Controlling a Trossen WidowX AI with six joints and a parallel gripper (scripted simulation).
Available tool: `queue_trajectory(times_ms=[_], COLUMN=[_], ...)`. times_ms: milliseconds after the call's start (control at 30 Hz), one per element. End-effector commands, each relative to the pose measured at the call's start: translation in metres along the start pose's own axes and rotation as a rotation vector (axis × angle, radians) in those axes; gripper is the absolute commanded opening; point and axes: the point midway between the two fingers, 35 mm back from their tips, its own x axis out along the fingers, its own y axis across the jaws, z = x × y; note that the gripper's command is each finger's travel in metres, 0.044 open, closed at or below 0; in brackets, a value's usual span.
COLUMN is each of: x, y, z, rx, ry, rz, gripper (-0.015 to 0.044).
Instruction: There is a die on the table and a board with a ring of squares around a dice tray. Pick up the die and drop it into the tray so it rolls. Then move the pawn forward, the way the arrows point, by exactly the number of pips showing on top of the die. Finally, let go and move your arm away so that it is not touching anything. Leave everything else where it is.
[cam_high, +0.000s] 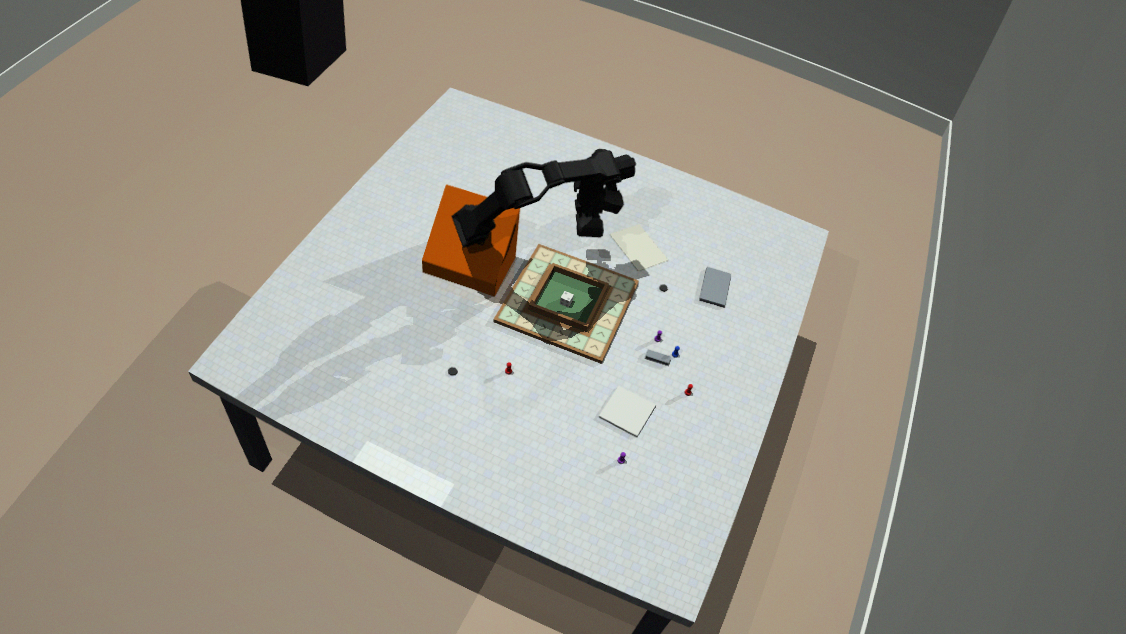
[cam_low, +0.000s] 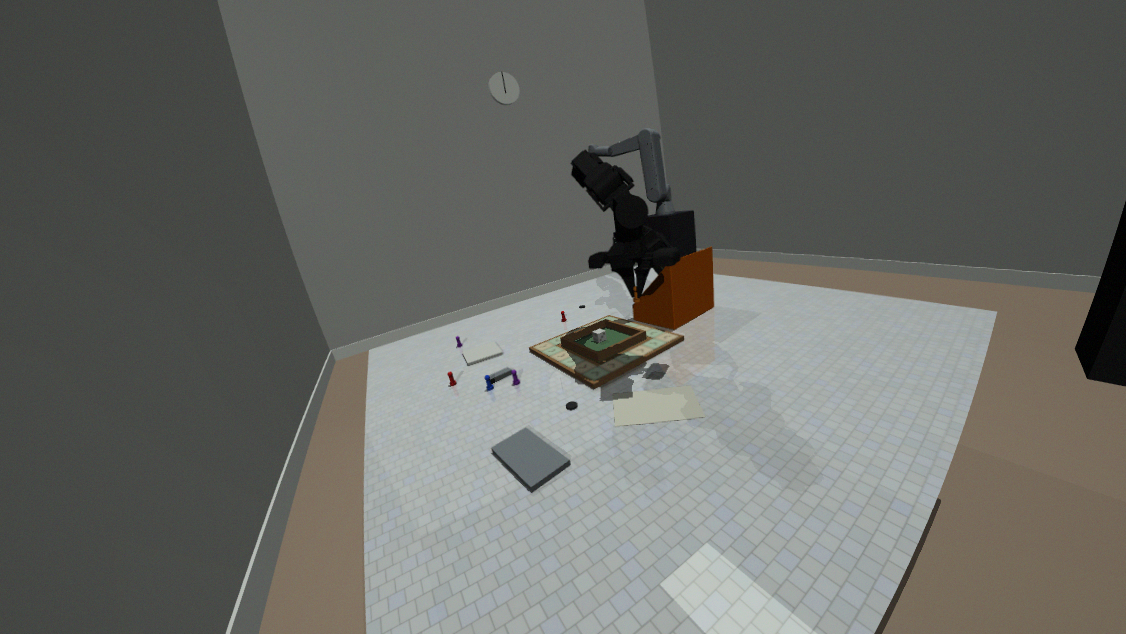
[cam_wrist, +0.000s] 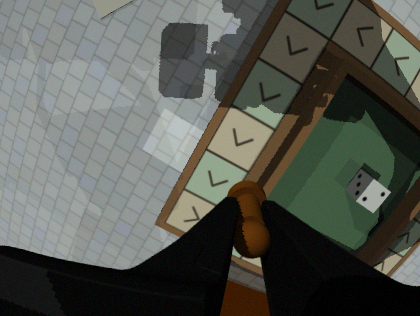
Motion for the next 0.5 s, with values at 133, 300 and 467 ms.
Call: queue_trajectory(times_ms=[133, 300, 467], x=[0.008, 0.022, 0.036], y=[0.008, 0.016, 0.022], z=[-0.013, -0.027, -0.042], rx=[0.006, 0.005, 0.005], ry=[0.006, 0.007, 0.007], rz=[0.004, 0.005, 0.005], gripper=[0.0000, 0.0000, 0.0000])
